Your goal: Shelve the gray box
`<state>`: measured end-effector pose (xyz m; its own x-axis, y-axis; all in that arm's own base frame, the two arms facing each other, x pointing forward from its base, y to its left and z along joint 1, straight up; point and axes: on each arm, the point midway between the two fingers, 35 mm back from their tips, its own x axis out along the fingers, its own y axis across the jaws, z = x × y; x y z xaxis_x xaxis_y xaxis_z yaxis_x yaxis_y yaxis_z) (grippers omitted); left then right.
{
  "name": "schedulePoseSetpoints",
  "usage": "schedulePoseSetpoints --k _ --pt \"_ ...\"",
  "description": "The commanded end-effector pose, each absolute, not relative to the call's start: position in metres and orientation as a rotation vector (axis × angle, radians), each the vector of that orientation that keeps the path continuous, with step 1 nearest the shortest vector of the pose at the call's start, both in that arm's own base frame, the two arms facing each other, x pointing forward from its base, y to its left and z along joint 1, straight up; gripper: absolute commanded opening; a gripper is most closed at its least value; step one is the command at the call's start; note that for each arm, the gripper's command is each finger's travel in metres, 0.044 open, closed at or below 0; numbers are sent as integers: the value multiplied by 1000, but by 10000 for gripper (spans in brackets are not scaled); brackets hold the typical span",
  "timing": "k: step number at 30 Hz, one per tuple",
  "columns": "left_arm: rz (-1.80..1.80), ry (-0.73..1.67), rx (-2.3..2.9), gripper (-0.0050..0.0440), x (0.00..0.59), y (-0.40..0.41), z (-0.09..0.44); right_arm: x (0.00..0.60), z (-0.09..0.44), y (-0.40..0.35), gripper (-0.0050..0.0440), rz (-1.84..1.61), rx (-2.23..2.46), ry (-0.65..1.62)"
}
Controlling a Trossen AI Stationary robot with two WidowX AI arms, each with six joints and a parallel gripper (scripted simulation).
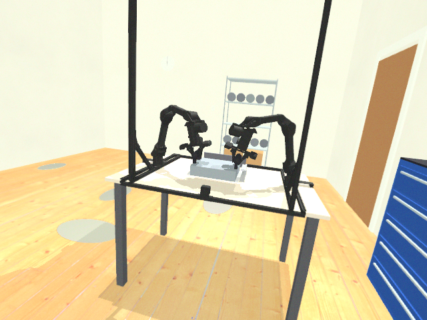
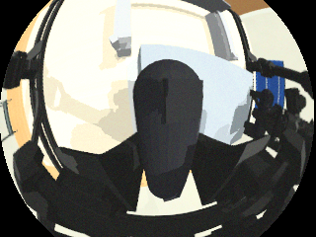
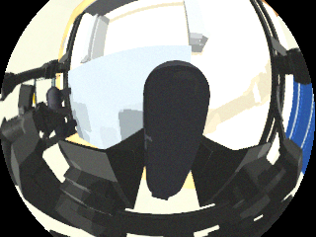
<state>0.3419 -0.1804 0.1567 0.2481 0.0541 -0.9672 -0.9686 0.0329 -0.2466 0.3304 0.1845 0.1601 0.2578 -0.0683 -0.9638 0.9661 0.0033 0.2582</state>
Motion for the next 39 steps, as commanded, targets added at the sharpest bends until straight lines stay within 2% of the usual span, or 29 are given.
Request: schedulePoseSetpoints --k 1,8,39 --pt "980 978 -1293 0 347 -172 190 332 190 170 0 -1017 1322 951" --pt "1019 948 -1324 0 345 -155 202 329 202 148 0 -977 1291 980" --pt "1021 947 -1325 0 345 -155 203 328 203 148 0 -975 1290 980"
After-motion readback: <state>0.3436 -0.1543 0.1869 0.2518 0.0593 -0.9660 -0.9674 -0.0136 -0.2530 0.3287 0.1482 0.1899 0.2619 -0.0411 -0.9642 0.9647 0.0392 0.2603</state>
